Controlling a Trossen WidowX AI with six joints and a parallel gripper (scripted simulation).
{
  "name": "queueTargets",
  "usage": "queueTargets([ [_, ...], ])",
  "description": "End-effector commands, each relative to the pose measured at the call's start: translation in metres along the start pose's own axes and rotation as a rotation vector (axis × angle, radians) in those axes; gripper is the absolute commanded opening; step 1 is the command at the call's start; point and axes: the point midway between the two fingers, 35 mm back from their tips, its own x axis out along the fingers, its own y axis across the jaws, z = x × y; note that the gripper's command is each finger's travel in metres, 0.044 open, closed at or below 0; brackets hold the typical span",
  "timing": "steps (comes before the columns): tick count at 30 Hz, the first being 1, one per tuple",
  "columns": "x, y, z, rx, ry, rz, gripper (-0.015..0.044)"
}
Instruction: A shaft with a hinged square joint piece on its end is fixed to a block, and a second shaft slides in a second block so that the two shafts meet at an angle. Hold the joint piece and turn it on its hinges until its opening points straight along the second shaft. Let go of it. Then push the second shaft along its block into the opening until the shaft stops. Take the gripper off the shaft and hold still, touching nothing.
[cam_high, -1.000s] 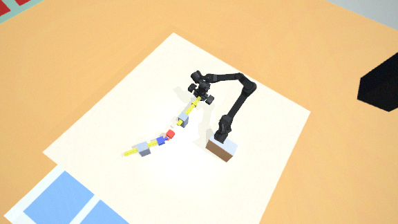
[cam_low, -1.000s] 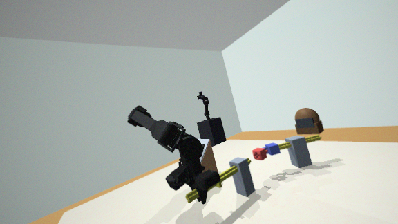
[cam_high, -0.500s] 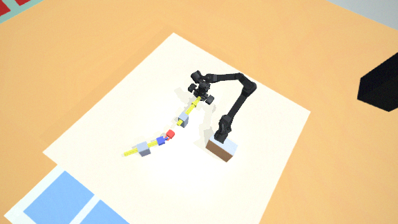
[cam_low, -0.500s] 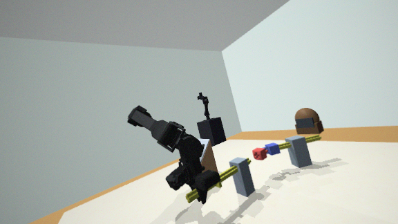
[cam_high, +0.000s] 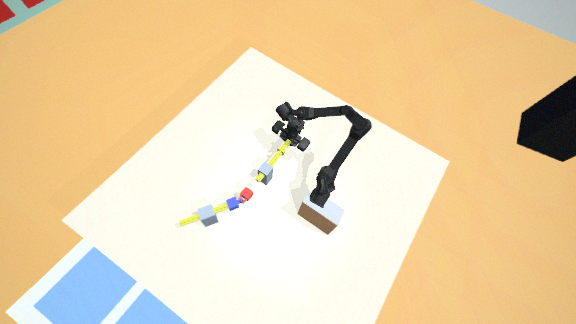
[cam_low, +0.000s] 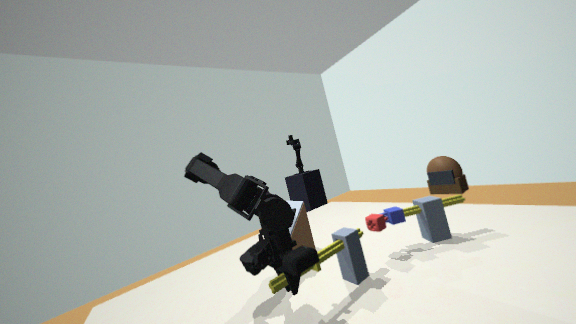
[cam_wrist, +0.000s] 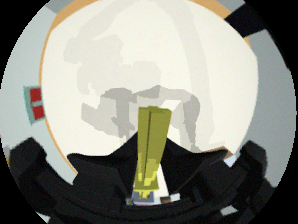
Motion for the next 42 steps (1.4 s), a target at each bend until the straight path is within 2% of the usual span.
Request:
queueTargets([
  [1,0.000,0.000,0.000,0.000,0.000,0.000,0.0067],
  [19,0.002,-0.001,0.001,-0.003,0.002,-0.049,0.0067],
  [26,0.000,0.000,0.001,-0.003,0.000,-0.031,0.0020],
  [27,0.000,0.000,0.001,-0.003,0.000,-0.031,0.0000],
  [42,0.001,0.000,-0.015,-0.003,0.003,-0.051,0.0000],
])
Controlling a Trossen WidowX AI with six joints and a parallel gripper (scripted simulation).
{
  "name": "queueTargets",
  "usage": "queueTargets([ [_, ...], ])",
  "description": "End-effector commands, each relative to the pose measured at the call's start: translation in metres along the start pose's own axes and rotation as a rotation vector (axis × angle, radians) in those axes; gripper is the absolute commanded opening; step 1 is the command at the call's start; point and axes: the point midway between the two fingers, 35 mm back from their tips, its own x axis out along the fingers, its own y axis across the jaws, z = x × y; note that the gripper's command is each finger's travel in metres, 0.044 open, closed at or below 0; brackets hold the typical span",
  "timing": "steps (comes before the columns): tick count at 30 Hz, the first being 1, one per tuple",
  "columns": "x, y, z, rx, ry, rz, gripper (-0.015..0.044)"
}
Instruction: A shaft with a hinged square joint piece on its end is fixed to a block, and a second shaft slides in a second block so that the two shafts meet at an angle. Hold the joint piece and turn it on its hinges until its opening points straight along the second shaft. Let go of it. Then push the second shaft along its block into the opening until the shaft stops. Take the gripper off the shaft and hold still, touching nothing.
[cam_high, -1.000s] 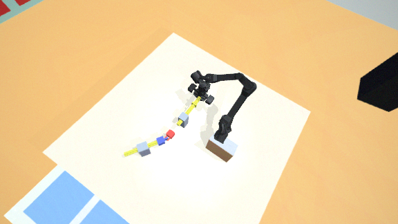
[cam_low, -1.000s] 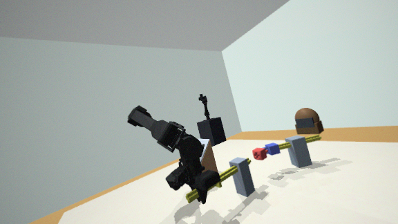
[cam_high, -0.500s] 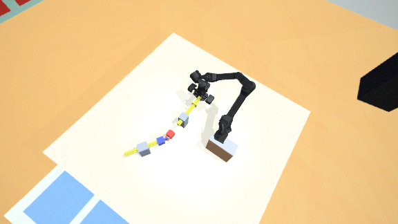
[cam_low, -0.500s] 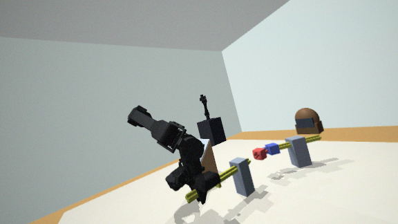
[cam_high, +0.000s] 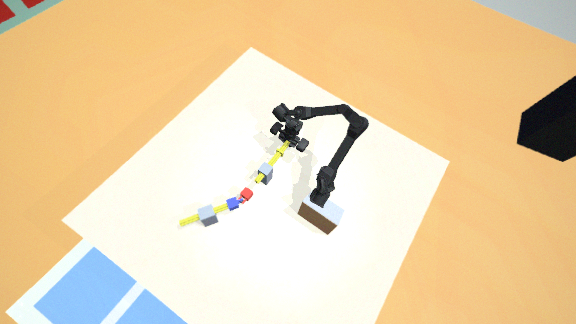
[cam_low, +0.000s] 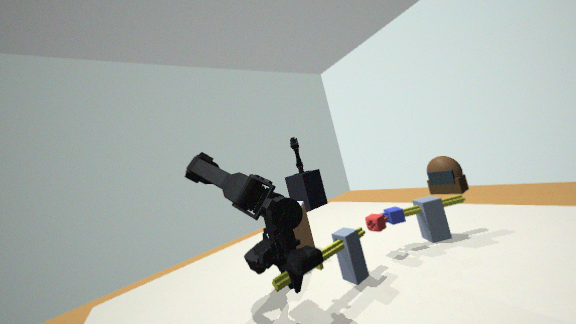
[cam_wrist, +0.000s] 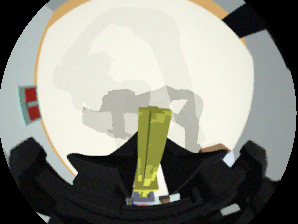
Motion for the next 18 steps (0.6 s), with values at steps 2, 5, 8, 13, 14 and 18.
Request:
queueTargets([
  [2,0.001,0.000,-0.009,0.001,0.003,-0.008,0.0000],
  [5,0.001,0.000,-0.014,0.001,0.003,-0.010,0.0000],
  [8,0.001,0.000,-0.019,0.001,0.003,-0.011,0.0000],
  [13,0.001,0.000,-0.027,0.000,0.003,-0.012,0.0000],
  [14,0.001,0.000,-0.028,0.000,0.004,-0.012,0.0000],
  [18,0.001,0.000,-0.034,0.000,0.004,-0.012,0.0000],
])
